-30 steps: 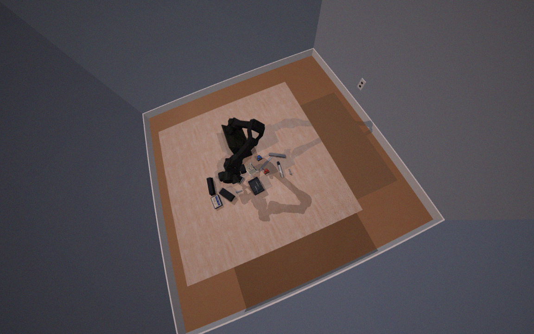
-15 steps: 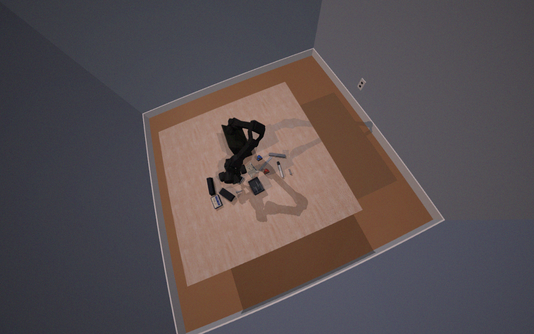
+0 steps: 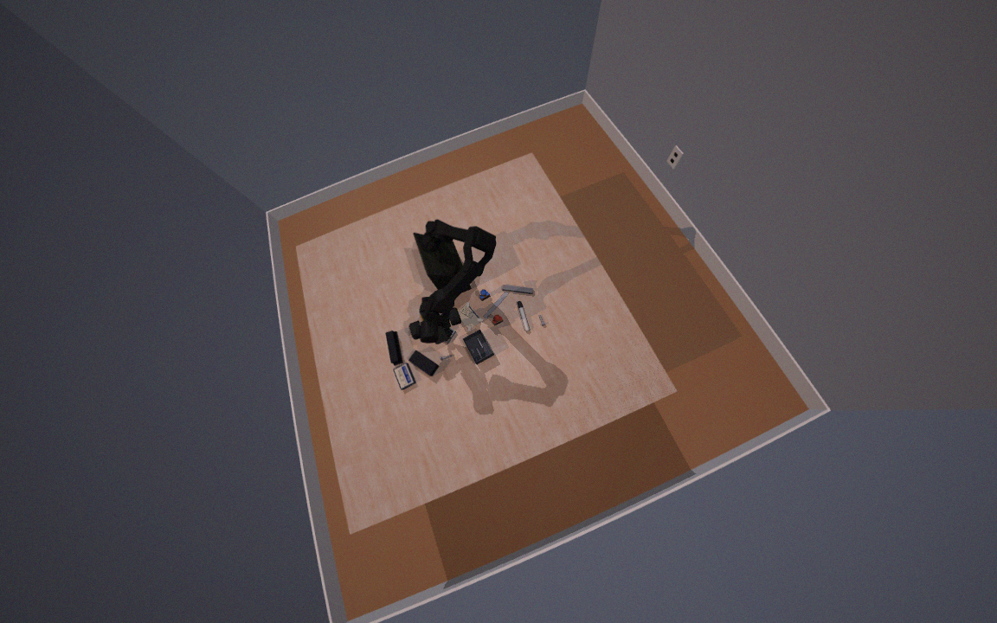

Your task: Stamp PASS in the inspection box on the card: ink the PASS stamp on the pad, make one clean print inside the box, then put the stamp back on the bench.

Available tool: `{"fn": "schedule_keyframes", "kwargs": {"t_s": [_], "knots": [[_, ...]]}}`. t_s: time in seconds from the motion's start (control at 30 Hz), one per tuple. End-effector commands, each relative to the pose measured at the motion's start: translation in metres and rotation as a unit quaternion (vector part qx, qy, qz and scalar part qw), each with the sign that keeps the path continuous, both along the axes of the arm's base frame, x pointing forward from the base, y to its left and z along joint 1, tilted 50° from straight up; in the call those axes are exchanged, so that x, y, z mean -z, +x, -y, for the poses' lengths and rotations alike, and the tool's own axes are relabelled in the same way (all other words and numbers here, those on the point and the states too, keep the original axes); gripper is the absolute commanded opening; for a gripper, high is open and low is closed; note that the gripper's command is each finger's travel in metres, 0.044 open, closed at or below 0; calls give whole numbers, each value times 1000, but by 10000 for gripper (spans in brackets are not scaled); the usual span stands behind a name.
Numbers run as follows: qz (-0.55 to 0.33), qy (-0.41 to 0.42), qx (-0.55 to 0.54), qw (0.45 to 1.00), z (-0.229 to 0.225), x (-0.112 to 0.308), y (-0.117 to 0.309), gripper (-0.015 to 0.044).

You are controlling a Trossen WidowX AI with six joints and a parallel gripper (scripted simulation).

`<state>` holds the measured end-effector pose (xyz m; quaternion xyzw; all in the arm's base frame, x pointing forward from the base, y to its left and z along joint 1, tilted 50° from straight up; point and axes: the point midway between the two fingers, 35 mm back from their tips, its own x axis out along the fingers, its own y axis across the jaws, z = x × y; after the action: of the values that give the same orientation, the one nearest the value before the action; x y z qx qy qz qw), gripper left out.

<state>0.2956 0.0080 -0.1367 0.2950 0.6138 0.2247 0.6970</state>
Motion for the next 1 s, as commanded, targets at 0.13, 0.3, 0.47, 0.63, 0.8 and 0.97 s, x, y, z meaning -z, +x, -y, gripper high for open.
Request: {"fn": "schedule_keyframes", "kwargs": {"t_s": [0.13,0.3,0.47,0.63,0.8,0.97], "knots": [[1,1,1,1000,-2,1,0,0],[1,1,1,1000,-2,2,0,0],[1,2,1,1000,-3,2,1,0],[1,2,1,1000,-4,3,1,0],[1,2,1,1000,-4,3,1,0],[1,2,1,1000,-4,3,1,0]]}}
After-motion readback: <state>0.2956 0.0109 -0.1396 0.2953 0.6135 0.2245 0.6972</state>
